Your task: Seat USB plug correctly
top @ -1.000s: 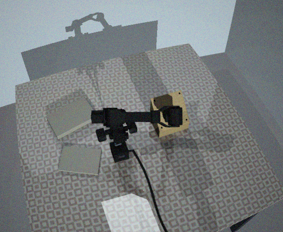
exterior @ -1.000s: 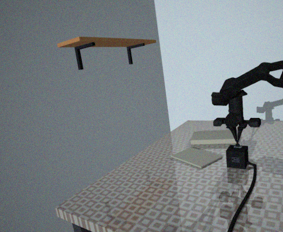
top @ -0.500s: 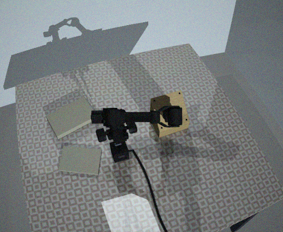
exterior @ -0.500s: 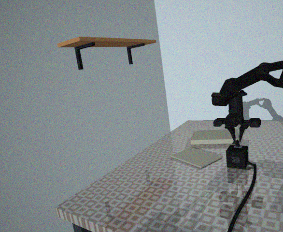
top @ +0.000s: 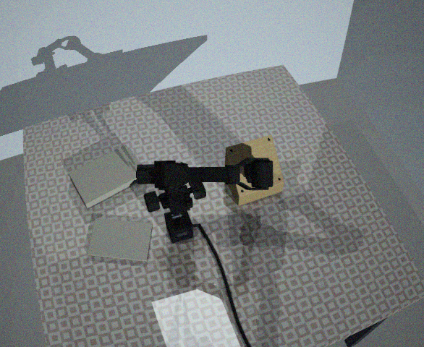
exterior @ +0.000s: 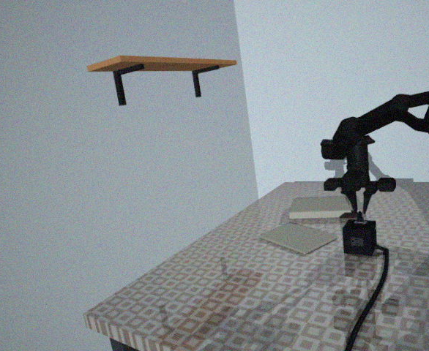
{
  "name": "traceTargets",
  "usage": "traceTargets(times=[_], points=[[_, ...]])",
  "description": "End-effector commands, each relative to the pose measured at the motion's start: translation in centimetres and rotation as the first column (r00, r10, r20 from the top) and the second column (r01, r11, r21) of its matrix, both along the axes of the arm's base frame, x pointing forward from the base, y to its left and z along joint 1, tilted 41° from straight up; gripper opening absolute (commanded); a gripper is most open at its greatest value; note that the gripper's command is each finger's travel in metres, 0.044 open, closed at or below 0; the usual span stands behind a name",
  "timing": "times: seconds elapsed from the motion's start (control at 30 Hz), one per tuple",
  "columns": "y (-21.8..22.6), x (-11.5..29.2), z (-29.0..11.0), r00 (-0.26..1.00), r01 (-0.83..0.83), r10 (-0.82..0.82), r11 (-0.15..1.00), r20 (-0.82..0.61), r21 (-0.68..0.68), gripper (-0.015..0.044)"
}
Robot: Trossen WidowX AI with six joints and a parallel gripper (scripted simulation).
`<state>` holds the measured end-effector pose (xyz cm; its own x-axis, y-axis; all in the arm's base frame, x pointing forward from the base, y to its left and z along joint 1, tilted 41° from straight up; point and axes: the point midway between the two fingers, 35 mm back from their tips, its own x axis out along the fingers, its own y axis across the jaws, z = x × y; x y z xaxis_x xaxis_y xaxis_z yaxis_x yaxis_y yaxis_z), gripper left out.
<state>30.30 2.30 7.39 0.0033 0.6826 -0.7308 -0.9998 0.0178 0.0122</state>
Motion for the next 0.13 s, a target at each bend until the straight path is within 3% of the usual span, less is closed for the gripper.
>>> traceTargets(times=[0.0,0.1], points=[[-0.41,0.14,0.39,1.000,0.001,-0.001,1.000,0.007,-0.004,0.0095],[-0.60,0.14,0.62,1.000,0.001,-0.001,1.000,0.007,-0.004,0.0095]])
